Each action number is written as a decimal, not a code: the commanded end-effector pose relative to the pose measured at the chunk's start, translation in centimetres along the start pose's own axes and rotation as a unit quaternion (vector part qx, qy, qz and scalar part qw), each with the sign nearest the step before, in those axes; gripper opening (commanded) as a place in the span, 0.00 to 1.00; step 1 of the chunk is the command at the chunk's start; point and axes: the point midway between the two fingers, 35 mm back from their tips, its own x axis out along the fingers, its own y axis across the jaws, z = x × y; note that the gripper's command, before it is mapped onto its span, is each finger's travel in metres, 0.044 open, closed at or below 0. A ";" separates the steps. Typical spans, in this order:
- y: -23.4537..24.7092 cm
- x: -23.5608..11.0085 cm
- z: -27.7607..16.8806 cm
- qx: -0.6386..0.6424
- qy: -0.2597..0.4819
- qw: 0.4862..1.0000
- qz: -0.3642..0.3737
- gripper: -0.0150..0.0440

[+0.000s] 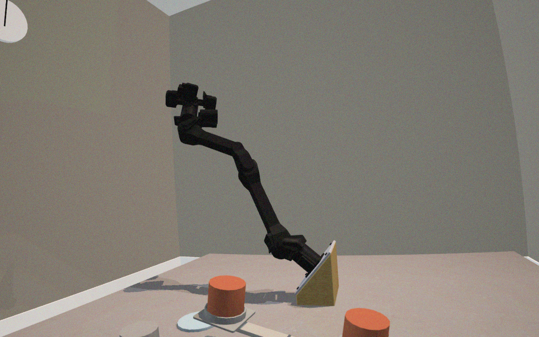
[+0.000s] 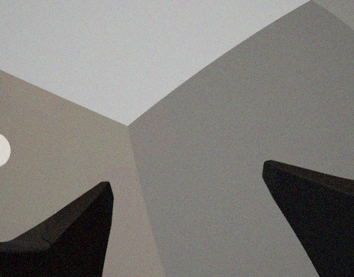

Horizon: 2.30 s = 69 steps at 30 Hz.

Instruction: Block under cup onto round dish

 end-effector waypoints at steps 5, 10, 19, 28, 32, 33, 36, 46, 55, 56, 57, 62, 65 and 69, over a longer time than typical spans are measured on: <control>1.5 -0.6 -1.2 -0.003 0.022 0.999 0.029 1.00; 4.0 -1.7 -2.8 0.014 0.054 0.996 0.073 1.00; 10.0 -5.3 -6.1 0.078 0.131 0.974 0.169 1.00; 14.1 -8.7 -7.1 0.107 0.164 0.950 0.245 1.00; 16.0 -10.5 -7.4 0.136 0.187 0.933 0.275 1.00; 16.6 -11.1 -7.4 0.145 0.194 0.928 0.284 1.00; 18.3 -13.0 -7.5 0.174 0.216 0.909 0.312 1.00; 23.4 -20.4 -6.4 0.260 0.296 0.827 0.402 1.00; 26.1 -26.0 -4.2 0.299 0.340 0.765 0.458 1.00; 26.3 -26.5 -3.9 0.302 0.343 0.759 0.463 1.00; 26.5 -27.0 -3.6 0.305 0.346 0.754 0.468 1.00; 27.2 -29.2 -2.5 0.327 0.366 0.723 0.486 1.00; 27.5 -30.4 -1.7 0.344 0.381 0.702 0.493 1.00; 27.9 -32.2 -0.6 0.359 0.398 0.674 0.508 1.00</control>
